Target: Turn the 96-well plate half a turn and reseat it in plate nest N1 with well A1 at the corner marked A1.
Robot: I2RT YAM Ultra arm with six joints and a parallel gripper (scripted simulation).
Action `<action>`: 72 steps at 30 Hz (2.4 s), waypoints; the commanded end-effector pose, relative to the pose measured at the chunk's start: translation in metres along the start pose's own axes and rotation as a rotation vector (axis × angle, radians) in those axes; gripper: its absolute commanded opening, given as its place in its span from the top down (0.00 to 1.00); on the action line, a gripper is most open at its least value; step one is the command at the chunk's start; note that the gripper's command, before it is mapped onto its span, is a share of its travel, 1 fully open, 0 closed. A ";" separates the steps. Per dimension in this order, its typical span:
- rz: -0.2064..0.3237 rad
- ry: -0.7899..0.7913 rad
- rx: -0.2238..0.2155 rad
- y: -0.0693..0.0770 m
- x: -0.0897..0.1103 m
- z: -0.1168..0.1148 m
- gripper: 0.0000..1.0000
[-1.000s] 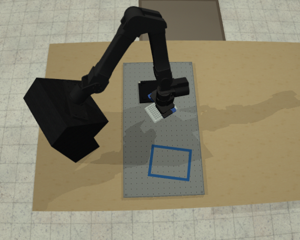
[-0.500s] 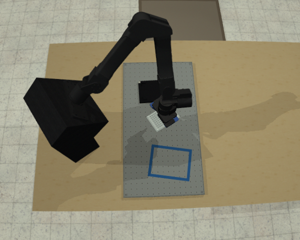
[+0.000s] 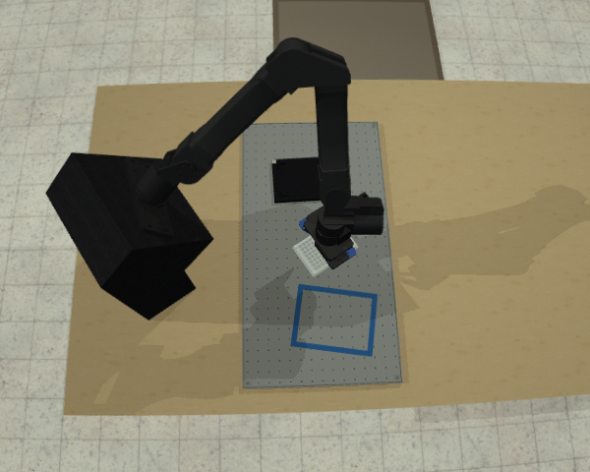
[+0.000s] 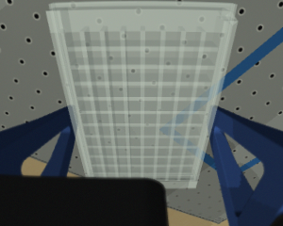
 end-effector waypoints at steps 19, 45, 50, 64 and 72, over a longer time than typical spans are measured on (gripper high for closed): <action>-0.004 0.007 -0.001 0.001 0.027 -0.059 1.00; -0.004 0.007 0.000 -0.002 0.057 -0.126 1.00; -0.004 0.007 0.001 -0.002 0.064 -0.141 1.00; -0.003 0.107 0.001 -0.002 0.066 -0.144 1.00; -0.003 0.373 0.001 -0.002 0.066 -0.144 1.00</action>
Point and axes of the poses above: the point where the finger pads meet when closed, its own y axis back along the fingers, its own z axis across the jaws, x = y × z, the point moved 9 cm from there along y, back along the fingers, and after that the axes turned 1 degree about y, right-handed, at the moved point
